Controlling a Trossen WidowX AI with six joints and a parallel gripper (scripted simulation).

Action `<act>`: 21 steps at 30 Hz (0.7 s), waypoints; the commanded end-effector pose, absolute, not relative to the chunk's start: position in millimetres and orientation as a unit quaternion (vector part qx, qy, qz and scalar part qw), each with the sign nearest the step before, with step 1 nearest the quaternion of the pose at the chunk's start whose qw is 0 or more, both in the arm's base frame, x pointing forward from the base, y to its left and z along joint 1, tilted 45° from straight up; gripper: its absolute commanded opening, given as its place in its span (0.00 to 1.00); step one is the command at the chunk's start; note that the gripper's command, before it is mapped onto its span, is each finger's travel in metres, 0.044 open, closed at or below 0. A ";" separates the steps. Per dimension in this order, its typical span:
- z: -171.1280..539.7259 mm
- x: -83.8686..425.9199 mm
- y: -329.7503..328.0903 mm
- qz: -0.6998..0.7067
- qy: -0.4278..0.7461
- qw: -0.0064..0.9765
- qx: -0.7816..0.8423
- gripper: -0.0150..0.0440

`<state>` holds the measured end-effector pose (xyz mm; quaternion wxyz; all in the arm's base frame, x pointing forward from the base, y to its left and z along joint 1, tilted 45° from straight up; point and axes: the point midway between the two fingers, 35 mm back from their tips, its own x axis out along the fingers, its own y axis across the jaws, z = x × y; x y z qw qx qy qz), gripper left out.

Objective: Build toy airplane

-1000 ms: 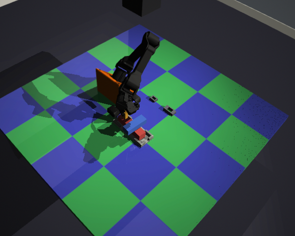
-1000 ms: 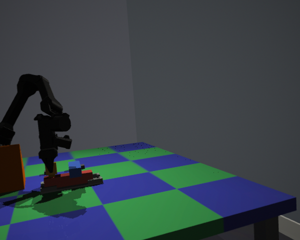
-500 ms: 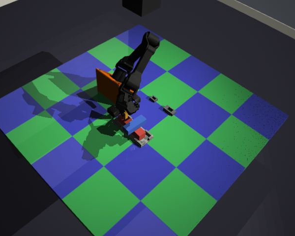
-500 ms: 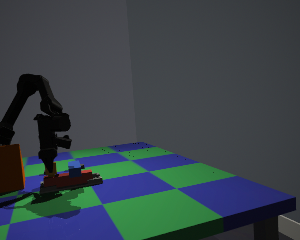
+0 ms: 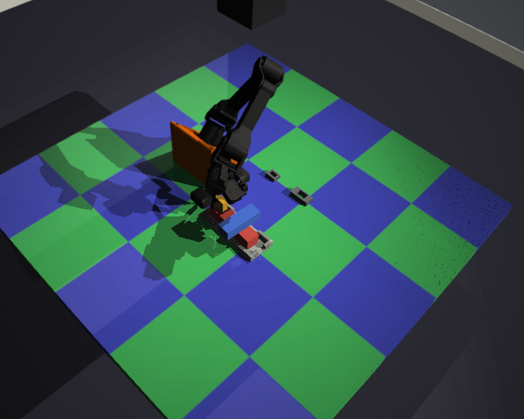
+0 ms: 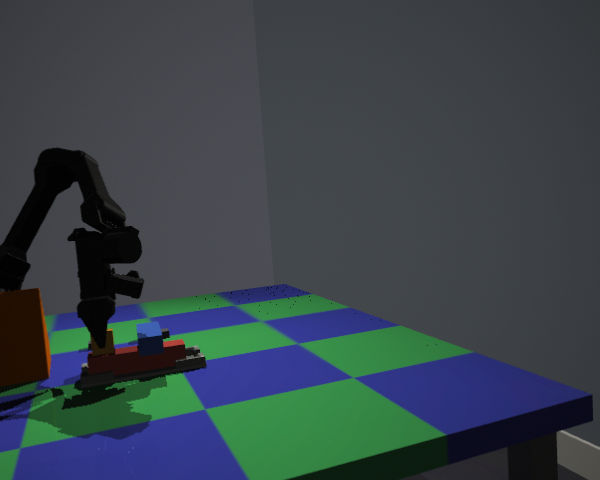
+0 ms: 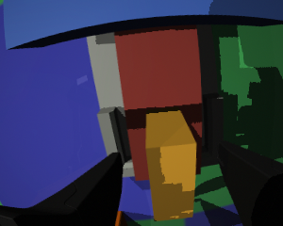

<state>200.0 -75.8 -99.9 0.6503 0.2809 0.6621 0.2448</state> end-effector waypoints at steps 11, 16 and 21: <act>-37.3 202.5 -142.1 0.243 0.665 0.647 0.283 0.69; -37.9 203.0 -142.7 0.243 0.665 0.647 0.283 0.69; -37.2 203.7 -142.0 0.243 0.665 0.647 0.283 0.69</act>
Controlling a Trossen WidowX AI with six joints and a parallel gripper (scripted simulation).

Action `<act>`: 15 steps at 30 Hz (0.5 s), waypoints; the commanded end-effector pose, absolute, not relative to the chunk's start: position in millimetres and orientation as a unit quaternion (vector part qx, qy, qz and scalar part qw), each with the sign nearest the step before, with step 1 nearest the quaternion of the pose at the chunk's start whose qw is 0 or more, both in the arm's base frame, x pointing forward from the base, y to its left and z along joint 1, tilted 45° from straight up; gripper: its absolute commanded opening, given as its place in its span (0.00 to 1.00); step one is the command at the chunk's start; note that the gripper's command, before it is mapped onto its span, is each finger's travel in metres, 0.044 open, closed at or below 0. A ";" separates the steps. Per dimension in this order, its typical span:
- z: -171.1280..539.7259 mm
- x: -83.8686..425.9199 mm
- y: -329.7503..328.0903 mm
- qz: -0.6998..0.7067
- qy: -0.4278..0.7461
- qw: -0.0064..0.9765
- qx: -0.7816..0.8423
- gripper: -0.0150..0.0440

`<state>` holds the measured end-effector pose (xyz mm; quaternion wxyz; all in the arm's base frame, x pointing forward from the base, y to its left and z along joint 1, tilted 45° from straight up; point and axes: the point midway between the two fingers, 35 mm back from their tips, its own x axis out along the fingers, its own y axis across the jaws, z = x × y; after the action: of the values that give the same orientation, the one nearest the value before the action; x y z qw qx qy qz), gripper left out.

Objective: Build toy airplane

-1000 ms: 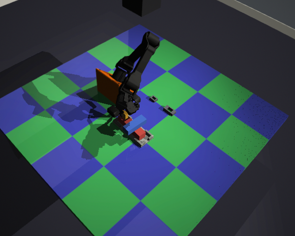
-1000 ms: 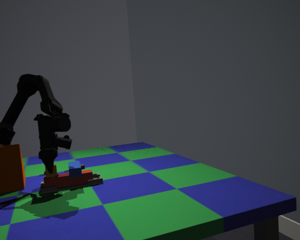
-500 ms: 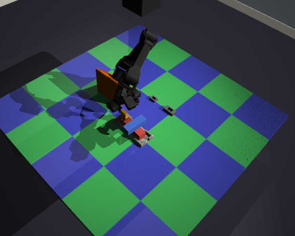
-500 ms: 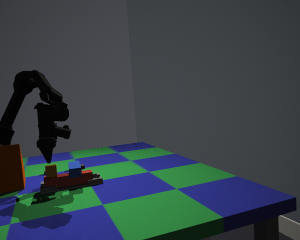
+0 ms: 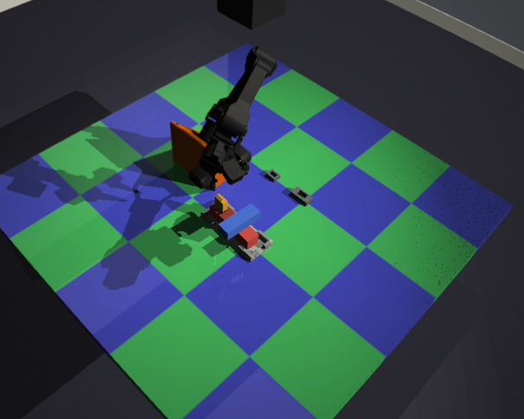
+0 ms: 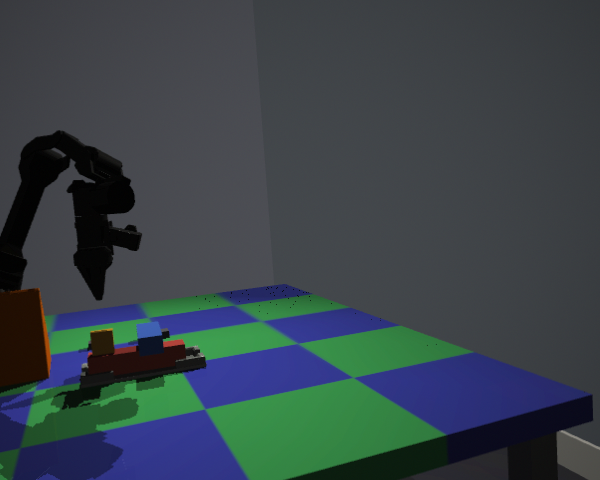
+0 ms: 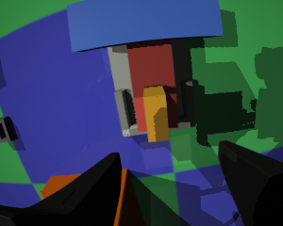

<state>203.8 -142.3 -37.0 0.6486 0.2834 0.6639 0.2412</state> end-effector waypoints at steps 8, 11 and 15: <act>-37.2 203.7 -142.0 0.243 0.665 0.647 0.283 0.69; -37.3 204.3 -142.0 0.243 0.665 0.647 0.283 0.69; -37.3 204.3 -142.0 0.243 0.665 0.647 0.283 0.69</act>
<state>204.7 -142.8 -36.4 0.6489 0.2824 0.6640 0.2415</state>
